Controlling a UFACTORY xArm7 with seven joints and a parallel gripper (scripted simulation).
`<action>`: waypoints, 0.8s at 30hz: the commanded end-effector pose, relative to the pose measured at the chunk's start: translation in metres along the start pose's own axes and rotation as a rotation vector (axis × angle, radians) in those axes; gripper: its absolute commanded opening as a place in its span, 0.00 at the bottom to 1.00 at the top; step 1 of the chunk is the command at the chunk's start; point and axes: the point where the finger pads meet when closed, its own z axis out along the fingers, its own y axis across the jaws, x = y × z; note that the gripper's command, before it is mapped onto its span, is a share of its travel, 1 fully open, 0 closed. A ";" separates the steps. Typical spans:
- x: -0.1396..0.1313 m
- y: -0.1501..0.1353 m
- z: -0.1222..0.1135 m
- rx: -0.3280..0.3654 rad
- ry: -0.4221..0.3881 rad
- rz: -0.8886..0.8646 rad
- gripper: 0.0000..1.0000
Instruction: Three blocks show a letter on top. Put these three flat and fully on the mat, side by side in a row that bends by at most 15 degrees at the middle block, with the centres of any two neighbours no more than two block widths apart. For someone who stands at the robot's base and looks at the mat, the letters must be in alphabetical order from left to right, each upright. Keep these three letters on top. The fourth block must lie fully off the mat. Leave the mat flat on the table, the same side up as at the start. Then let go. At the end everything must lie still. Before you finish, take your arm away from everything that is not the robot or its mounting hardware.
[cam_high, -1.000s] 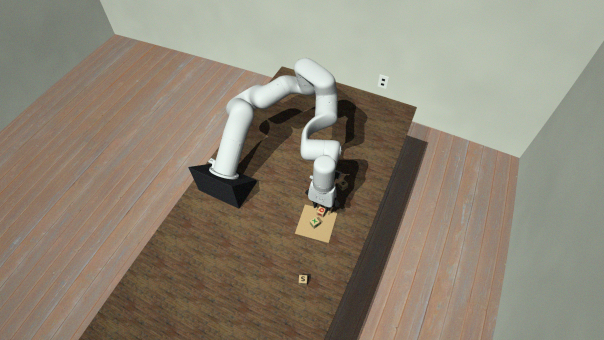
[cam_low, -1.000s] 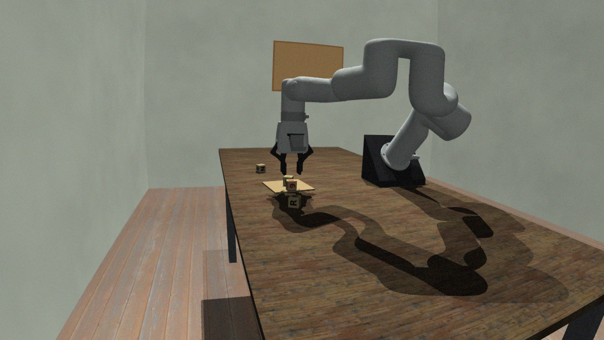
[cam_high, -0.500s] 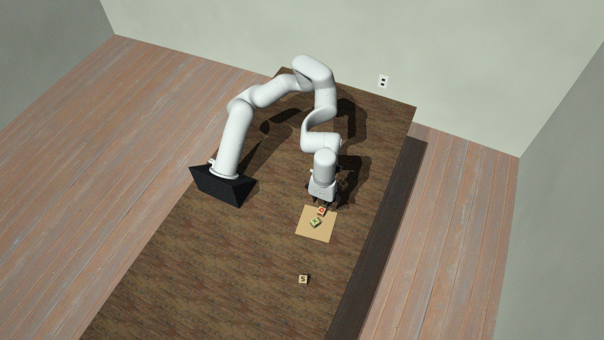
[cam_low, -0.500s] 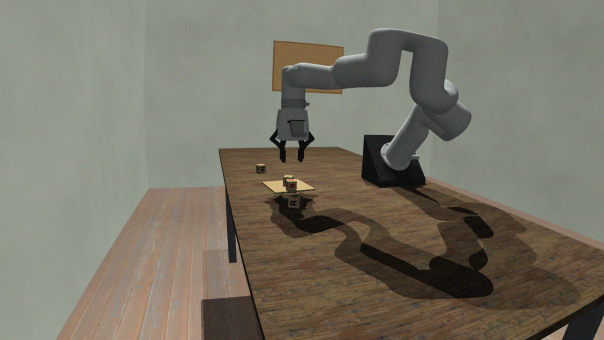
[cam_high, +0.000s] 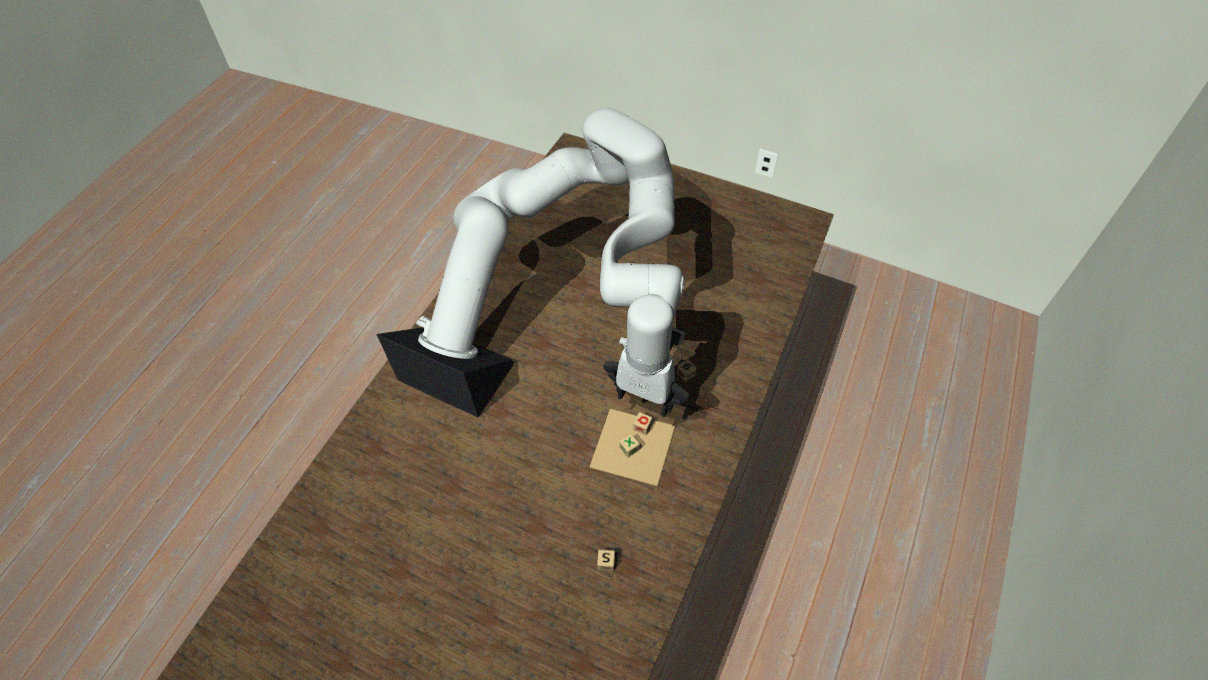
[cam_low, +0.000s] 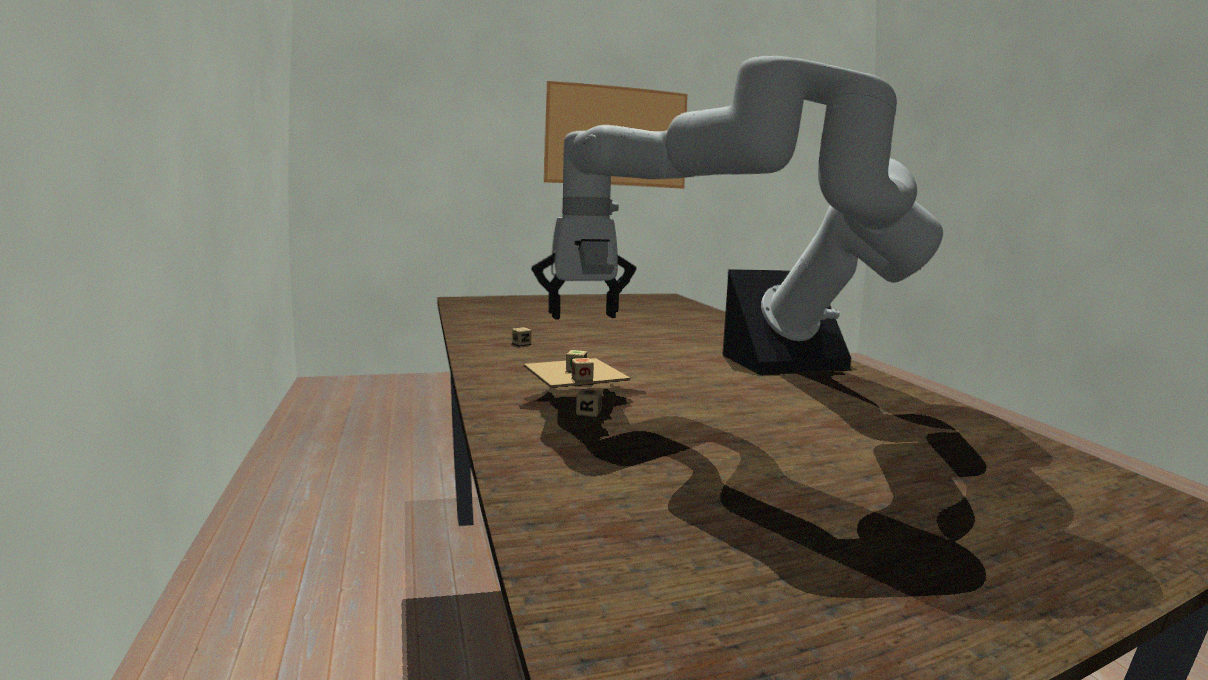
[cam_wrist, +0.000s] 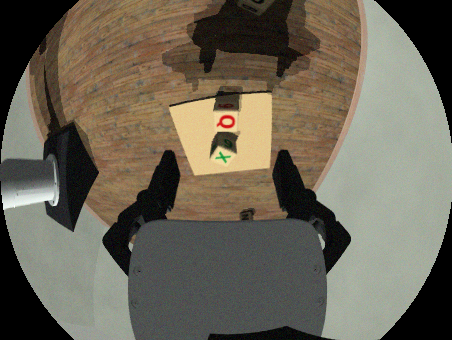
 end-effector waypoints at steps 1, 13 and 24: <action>-0.001 0.001 -0.002 -0.004 -0.002 0.000 1.00; -0.002 0.001 -0.002 -0.004 -0.002 -0.069 1.00; -0.010 0.000 -0.001 -0.002 -0.004 -0.383 1.00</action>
